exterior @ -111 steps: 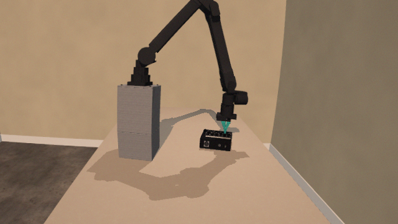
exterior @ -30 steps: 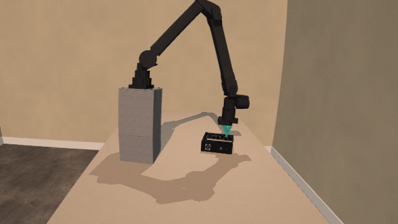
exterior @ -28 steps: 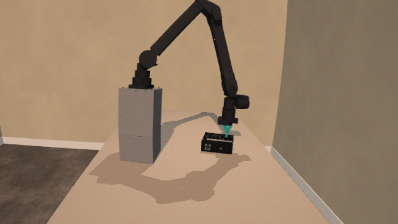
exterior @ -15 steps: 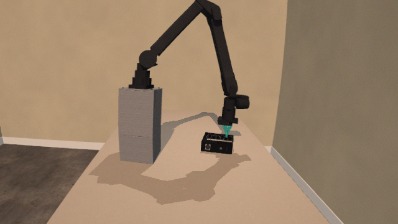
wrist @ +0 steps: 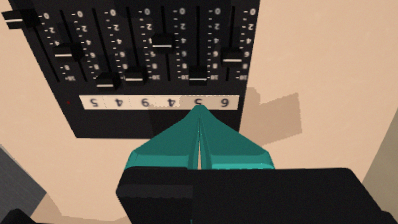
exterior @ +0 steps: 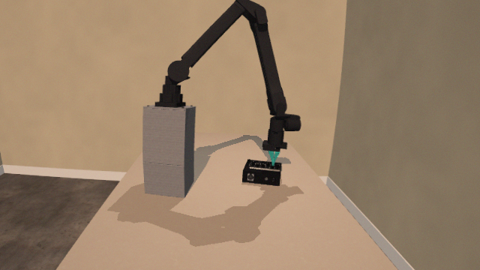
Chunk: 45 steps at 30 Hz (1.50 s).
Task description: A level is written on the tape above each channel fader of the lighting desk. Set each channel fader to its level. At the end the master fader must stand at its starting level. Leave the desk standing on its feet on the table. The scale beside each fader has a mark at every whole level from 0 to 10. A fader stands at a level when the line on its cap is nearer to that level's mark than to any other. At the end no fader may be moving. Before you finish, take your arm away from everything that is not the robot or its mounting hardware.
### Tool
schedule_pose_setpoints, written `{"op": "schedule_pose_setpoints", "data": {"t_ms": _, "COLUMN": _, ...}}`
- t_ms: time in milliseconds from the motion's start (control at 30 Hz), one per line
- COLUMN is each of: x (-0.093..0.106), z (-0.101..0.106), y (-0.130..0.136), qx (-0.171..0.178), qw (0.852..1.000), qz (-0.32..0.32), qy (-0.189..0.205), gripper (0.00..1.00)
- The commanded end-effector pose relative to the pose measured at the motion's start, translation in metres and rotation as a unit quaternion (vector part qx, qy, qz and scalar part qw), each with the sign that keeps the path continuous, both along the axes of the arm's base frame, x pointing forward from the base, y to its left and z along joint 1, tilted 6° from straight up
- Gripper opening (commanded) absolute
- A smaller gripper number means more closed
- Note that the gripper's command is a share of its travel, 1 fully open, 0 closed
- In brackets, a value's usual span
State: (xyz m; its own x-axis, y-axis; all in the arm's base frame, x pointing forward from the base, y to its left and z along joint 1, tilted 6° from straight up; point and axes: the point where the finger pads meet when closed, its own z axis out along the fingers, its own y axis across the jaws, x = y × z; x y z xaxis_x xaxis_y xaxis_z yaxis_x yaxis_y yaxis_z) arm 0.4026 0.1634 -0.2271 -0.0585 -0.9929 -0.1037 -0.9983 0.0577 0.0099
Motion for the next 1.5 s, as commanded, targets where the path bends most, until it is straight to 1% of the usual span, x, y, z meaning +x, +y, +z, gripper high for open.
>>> {"op": "schedule_pose_setpoints", "data": {"t_ms": 0, "x": 0.0024, "z": -0.0014, "y": -0.0002, "qx": 0.003, "qw": 1.000, "qz": 0.004, "qy": -0.006, "gripper": 0.00}}
{"op": "schedule_pose_setpoints", "data": {"t_ms": 100, "x": 0.0004, "z": -0.0009, "y": -0.0024, "qx": 0.002, "qw": 1.000, "qz": 0.003, "qy": -0.004, "gripper": 0.00}}
{"op": "schedule_pose_setpoints", "data": {"t_ms": 233, "x": 0.0049, "z": 0.0008, "y": -0.0024, "qx": 0.004, "qw": 1.000, "qz": 0.001, "qy": -0.009, "gripper": 0.00}}
{"op": "schedule_pose_setpoints", "data": {"t_ms": 1467, "x": 0.0035, "z": 0.0008, "y": -0.0031, "qx": 0.003, "qw": 1.000, "qz": 0.001, "qy": -0.006, "gripper": 0.00}}
